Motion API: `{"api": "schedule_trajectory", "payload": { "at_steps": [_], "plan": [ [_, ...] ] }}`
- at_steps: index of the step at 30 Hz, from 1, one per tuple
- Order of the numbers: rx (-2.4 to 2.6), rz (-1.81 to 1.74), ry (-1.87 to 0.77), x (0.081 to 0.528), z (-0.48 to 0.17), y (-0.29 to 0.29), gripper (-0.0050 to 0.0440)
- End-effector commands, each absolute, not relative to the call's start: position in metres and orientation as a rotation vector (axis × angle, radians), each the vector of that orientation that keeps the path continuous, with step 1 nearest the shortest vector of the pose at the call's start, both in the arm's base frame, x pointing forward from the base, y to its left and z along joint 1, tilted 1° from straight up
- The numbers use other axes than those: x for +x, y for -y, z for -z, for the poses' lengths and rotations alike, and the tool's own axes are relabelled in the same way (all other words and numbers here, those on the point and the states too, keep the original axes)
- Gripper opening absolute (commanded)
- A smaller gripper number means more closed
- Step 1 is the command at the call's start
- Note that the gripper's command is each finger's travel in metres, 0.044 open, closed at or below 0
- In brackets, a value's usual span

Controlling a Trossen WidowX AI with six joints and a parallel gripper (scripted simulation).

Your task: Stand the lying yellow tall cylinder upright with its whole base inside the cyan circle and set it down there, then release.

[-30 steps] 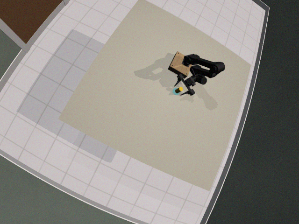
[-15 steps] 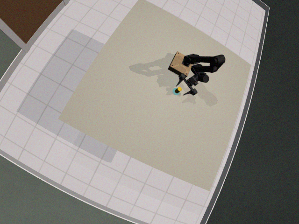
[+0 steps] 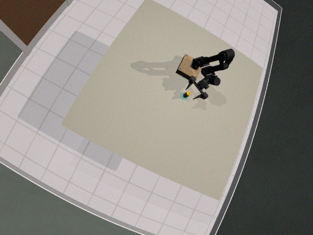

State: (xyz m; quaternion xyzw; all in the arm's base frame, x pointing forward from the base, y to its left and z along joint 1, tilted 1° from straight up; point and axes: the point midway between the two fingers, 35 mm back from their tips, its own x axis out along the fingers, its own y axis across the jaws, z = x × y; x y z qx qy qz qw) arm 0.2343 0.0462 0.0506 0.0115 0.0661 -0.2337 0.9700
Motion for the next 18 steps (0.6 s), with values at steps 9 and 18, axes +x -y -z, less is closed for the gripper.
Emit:
{"api": "schedule_trajectory", "payload": {
  "at_steps": [9,18],
  "plan": [
    [0.014,0.467,-0.133,0.231,-0.065,-0.047,0.0400],
    [0.004,0.462,-0.129,0.228,-0.073,-0.047,0.0400]
  ]
}}
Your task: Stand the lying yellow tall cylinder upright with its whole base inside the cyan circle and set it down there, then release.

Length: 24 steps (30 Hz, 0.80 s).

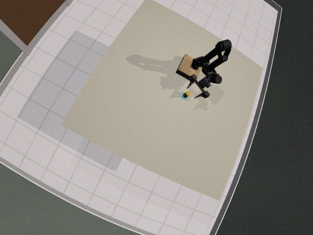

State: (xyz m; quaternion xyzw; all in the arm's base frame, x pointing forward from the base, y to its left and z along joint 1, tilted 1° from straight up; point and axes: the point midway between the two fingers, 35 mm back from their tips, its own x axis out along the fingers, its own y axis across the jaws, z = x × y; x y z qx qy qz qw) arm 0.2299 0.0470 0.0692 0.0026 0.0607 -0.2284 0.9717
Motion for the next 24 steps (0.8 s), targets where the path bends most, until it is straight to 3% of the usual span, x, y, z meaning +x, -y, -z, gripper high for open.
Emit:
{"api": "schedule_trajectory", "payload": {
  "at_steps": [1,24],
  "plan": [
    [0.004,0.462,-0.129,0.228,-0.073,-0.047,0.0400],
    [-0.026,0.447,-0.118,0.219,-0.094,-0.043,0.0400]
  ]
}}
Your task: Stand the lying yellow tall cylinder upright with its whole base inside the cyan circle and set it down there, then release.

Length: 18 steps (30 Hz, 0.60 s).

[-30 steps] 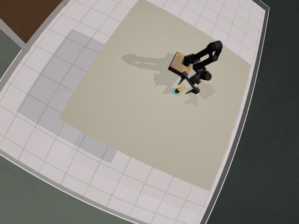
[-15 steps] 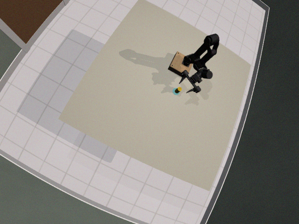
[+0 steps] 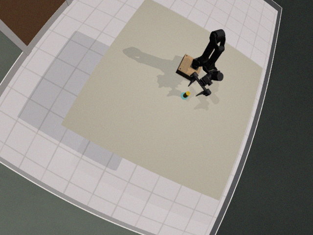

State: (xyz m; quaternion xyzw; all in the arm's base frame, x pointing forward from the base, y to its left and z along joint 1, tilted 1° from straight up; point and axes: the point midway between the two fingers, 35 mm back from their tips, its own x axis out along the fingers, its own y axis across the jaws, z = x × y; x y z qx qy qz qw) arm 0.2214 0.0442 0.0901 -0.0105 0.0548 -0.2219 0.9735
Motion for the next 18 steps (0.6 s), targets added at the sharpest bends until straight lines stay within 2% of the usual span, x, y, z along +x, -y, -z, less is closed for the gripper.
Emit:
{"api": "schedule_trajectory", "payload": {
  "at_steps": [1,11,18],
  "plan": [
    [-0.029,0.447,-0.119,0.218,-0.094,-0.043,0.0400],
    [-0.056,0.443,-0.129,0.216,-0.094,-0.042,0.0400],
    [-0.071,0.414,-0.214,0.240,-0.095,-0.056,0.0400]
  ]
}}
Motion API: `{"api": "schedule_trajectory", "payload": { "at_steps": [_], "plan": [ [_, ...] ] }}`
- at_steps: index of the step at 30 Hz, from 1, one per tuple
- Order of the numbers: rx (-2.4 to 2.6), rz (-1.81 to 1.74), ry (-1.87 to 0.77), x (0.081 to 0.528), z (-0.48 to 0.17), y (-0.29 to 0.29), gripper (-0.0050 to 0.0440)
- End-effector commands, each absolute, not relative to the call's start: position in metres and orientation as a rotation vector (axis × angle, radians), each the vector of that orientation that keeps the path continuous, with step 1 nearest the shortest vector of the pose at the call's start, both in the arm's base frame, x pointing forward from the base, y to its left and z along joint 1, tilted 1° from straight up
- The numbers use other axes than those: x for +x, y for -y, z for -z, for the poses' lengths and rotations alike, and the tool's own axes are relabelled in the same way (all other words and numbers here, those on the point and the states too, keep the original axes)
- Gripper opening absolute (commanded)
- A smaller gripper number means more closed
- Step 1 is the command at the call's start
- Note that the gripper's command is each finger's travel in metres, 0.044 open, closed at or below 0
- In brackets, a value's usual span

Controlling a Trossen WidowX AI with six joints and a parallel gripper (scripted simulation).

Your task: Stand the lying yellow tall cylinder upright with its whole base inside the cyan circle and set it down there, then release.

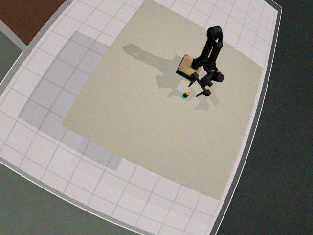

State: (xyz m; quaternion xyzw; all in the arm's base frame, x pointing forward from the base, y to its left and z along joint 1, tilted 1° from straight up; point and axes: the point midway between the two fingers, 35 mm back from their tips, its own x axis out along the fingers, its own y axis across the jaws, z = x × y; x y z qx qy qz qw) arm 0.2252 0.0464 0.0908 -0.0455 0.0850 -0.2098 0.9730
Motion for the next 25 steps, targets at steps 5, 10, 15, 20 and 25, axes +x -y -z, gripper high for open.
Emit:
{"api": "schedule_trajectory", "payload": {
  "at_steps": [5,10,15,20,25],
  "plan": [
    [-0.107,0.398,-0.291,0.253,-0.091,-0.060,0.0400],
    [-0.121,0.388,-0.342,0.260,-0.089,-0.063,0.0400],
    [-0.139,0.368,-0.460,0.275,-0.086,-0.065,0.0400],
    [-0.142,0.355,-0.562,0.285,-0.085,-0.064,0.0400],
    [-0.133,0.344,-0.674,0.292,-0.084,-0.061,0.0400]
  ]
}}
